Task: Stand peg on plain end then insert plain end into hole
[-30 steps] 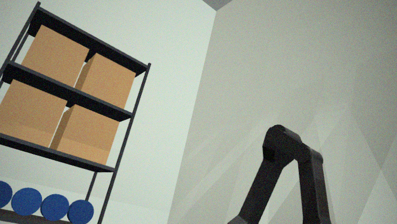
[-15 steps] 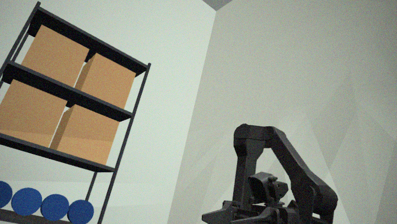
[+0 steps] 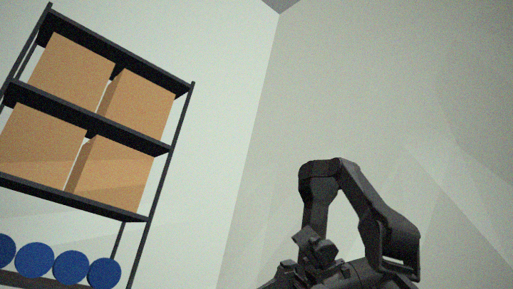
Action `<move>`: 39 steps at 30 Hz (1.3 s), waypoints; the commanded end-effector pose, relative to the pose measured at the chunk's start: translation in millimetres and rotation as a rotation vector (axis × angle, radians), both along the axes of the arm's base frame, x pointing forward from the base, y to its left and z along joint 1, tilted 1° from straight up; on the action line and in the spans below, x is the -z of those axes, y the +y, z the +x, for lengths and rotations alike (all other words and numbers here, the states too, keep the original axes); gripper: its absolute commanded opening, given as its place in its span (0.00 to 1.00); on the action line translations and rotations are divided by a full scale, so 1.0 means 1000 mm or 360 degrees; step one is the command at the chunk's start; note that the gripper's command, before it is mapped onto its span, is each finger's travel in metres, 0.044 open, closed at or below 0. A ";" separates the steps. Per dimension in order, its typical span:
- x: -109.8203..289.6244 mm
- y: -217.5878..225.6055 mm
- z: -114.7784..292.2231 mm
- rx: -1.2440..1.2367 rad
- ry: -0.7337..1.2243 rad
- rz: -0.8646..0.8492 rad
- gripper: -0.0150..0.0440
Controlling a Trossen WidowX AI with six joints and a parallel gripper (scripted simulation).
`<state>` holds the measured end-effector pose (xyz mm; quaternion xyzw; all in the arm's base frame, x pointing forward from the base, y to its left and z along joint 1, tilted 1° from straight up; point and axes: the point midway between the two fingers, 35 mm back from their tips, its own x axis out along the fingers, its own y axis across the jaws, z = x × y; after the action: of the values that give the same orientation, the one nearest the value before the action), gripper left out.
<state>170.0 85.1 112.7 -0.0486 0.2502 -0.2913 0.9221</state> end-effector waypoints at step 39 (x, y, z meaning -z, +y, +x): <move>0.040 0.030 0.022 -0.0147 0.1422 0.1035 1.00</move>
<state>188.9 112.4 70.5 0.1022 0.6889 -0.1265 0.7063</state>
